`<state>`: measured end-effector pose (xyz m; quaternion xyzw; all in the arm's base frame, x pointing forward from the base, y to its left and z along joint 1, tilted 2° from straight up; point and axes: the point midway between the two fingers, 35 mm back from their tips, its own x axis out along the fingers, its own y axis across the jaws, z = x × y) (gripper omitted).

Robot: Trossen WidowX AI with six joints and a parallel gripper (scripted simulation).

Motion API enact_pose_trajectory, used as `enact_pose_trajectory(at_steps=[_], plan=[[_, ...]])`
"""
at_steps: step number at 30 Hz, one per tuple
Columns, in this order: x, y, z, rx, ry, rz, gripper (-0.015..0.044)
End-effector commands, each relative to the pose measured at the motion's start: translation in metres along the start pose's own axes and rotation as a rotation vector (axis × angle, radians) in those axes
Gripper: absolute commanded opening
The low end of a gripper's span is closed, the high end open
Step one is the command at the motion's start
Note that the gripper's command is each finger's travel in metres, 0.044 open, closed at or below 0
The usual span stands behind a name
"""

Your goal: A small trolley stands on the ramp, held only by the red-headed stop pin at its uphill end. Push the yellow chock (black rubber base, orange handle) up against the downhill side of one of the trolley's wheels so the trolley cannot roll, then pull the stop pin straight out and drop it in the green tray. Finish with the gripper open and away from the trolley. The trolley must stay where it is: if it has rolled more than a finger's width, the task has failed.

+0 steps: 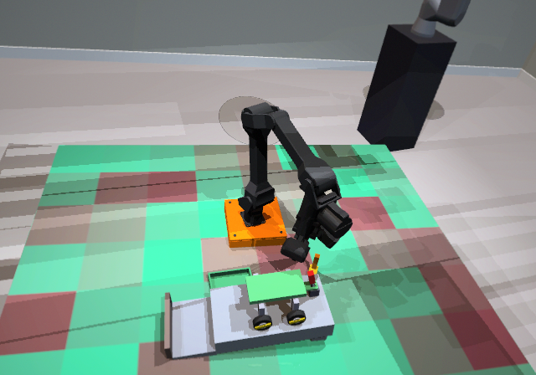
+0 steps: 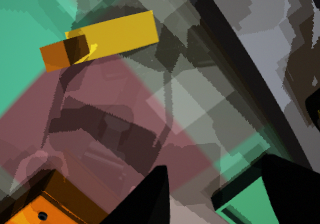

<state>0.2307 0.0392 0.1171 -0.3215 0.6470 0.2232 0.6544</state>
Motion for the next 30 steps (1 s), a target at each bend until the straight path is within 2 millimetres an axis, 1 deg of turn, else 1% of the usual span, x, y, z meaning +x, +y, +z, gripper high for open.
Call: enact_pose_trajectory(at_steps=[1, 8, 10, 14, 26, 30], plan=[[-0.006, 0.018, 0.016, -0.021, -0.02, 0.025, 0.019], [-0.017, 0.059, 0.041, -0.089, -0.053, 0.074, 0.019], [-0.019, 0.067, 0.044, -0.102, -0.057, 0.083, 0.019], [-0.017, 0.068, 0.045, -0.104, -0.058, 0.084, 0.019], [0.023, 0.071, 0.047, -0.104, -0.058, 0.084, 0.019], [0.026, 0.072, 0.047, -0.104, -0.058, 0.084, 0.019]])
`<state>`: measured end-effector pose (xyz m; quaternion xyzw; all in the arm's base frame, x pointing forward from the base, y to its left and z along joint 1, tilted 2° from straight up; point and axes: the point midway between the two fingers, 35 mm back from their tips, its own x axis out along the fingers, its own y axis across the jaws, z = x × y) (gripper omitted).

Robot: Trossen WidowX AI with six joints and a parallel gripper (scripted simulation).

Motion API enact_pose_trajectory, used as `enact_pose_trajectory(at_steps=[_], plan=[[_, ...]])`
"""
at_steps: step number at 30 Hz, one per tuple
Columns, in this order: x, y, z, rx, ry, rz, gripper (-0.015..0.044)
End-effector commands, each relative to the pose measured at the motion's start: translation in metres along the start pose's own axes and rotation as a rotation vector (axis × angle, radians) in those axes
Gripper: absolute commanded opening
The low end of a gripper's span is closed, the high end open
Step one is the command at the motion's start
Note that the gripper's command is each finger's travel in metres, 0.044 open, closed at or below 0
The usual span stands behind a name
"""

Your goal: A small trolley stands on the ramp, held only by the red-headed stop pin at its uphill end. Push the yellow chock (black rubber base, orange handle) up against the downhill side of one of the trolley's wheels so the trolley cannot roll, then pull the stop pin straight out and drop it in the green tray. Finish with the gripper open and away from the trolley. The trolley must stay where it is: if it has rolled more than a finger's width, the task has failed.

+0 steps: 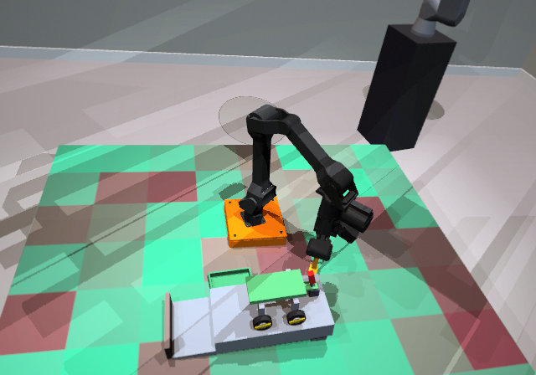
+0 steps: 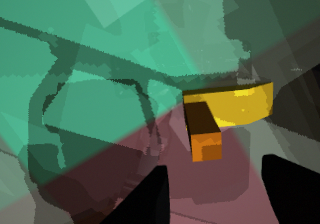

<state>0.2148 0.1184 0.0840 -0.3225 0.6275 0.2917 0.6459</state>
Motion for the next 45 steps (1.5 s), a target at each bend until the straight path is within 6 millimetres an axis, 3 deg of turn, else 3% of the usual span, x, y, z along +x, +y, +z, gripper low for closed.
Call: enact_pose_trajectory(at_steps=[1, 44, 45], plan=[[0.004, 0.001, 0.0, 0.001, 0.0, 0.004, 0.019], [0.059, 0.001, 0.0, 0.001, 0.001, 0.004, 0.019], [0.056, 0.0, 0.001, 0.004, -0.003, -0.001, 0.0164]])
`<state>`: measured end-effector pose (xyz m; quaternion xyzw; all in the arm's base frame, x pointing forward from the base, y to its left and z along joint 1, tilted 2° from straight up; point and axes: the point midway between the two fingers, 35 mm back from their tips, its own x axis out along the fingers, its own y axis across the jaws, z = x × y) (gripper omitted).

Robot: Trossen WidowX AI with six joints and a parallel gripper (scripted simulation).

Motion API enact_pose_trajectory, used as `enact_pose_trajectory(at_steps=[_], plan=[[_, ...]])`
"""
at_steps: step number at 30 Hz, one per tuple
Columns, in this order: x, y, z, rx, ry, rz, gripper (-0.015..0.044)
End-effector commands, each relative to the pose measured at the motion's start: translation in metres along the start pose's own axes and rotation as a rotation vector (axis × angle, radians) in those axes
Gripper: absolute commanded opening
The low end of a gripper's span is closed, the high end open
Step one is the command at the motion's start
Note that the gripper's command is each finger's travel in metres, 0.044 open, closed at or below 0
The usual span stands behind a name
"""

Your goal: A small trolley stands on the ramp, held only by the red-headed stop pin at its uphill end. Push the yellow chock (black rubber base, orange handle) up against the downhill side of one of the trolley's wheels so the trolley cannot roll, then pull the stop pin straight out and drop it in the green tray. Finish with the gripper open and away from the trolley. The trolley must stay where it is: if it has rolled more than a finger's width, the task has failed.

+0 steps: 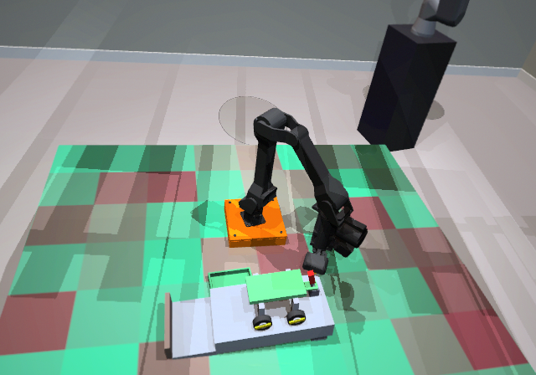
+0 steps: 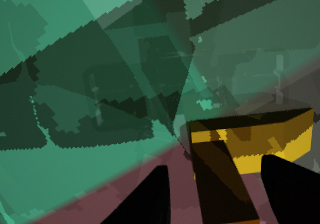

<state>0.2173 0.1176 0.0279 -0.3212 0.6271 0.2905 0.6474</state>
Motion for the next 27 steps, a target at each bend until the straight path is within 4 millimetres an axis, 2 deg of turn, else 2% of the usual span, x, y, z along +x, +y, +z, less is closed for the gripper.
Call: enact_pose_trajectory(at_steps=[1, 4, 11, 27], plan=[[-0.001, 0.0, 0.0, 0.0, -0.001, 0.0, 0.0137], [-0.001, 0.0, 0.0, 0.0, -0.001, 0.0, 0.0059], [-0.001, 0.0, 0.0, 0.0, -0.001, 0.0, 0.0], [-0.055, 0.001, -0.004, -0.003, 0.003, 0.005, 0.0]])
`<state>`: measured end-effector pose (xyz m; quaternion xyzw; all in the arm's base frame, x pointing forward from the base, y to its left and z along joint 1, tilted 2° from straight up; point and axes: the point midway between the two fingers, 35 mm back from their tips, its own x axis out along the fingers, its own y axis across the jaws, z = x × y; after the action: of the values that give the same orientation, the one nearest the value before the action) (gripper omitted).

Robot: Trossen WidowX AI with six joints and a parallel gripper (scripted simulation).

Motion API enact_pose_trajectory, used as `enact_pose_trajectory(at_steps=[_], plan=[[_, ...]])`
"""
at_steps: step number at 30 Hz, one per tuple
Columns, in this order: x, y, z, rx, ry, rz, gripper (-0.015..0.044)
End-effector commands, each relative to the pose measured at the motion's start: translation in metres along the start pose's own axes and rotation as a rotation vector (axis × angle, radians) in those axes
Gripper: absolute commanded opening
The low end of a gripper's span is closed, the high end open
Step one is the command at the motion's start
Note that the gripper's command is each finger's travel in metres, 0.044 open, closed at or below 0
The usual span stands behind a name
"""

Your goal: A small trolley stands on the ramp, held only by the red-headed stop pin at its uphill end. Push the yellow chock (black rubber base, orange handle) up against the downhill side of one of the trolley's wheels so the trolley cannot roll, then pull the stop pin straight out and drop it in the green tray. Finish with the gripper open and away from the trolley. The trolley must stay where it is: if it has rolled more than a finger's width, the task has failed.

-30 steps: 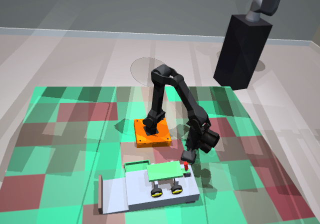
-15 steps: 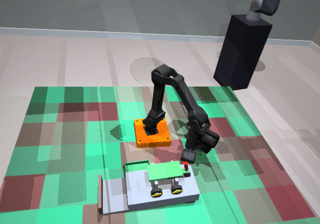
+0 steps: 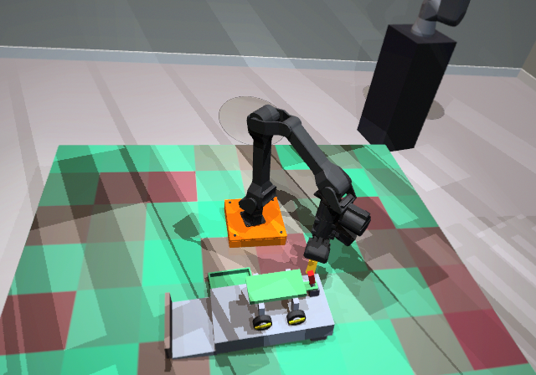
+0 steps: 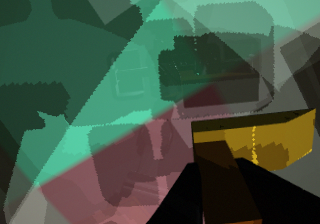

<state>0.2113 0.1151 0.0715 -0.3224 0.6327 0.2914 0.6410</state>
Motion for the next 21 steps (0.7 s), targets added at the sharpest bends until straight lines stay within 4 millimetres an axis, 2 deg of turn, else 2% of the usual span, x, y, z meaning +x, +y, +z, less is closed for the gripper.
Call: enact_pose_trajectory(at_steps=[1, 21], plan=[[-0.014, 0.0, 0.001, 0.0, -0.012, -0.001, 0.0], [-0.078, 0.0, 0.001, 0.0, -0.013, -0.001, 0.0]])
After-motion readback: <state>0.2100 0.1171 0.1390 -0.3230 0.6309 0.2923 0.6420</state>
